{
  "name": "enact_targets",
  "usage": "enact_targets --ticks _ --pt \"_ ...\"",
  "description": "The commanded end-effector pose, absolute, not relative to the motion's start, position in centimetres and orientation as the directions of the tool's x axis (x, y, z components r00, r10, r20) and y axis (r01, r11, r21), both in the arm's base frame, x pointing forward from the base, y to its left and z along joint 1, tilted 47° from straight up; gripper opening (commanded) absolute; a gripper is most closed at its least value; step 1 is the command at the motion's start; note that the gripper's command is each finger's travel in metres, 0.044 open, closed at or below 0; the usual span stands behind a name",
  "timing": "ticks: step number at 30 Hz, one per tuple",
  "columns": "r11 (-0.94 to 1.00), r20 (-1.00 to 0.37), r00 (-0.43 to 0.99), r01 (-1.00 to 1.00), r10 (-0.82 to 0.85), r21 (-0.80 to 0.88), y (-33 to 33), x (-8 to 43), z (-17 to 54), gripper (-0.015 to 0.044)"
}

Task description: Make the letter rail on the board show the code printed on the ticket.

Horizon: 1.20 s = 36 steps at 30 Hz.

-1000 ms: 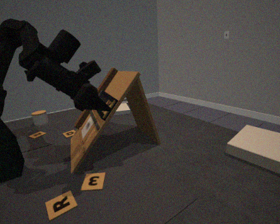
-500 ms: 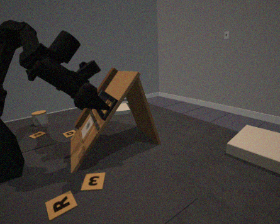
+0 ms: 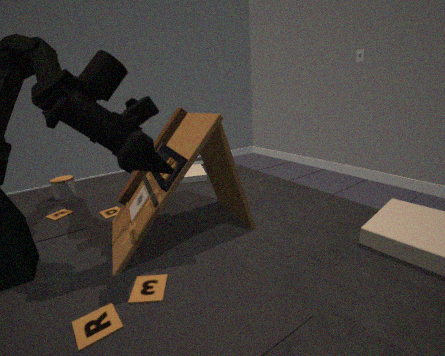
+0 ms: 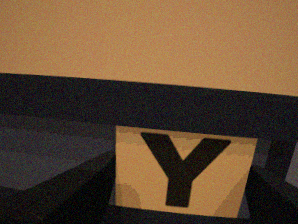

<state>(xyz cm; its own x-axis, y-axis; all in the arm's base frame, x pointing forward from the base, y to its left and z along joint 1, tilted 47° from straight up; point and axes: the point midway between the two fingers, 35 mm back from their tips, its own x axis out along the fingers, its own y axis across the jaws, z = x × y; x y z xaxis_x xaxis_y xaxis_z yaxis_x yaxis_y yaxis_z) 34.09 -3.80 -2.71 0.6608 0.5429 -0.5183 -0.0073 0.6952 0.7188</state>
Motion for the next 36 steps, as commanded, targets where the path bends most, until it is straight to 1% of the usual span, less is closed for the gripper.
enact_targets --ticks 1,36 --pt "0.698 -0.520 0.664 -0.004 0.538 0.716 -3.7 34.1 -2.5 0.0000" --pt "0.697 -0.520 0.663 -0.004 0.538 0.717 -2.2 34.1 -1.0 0.0000"
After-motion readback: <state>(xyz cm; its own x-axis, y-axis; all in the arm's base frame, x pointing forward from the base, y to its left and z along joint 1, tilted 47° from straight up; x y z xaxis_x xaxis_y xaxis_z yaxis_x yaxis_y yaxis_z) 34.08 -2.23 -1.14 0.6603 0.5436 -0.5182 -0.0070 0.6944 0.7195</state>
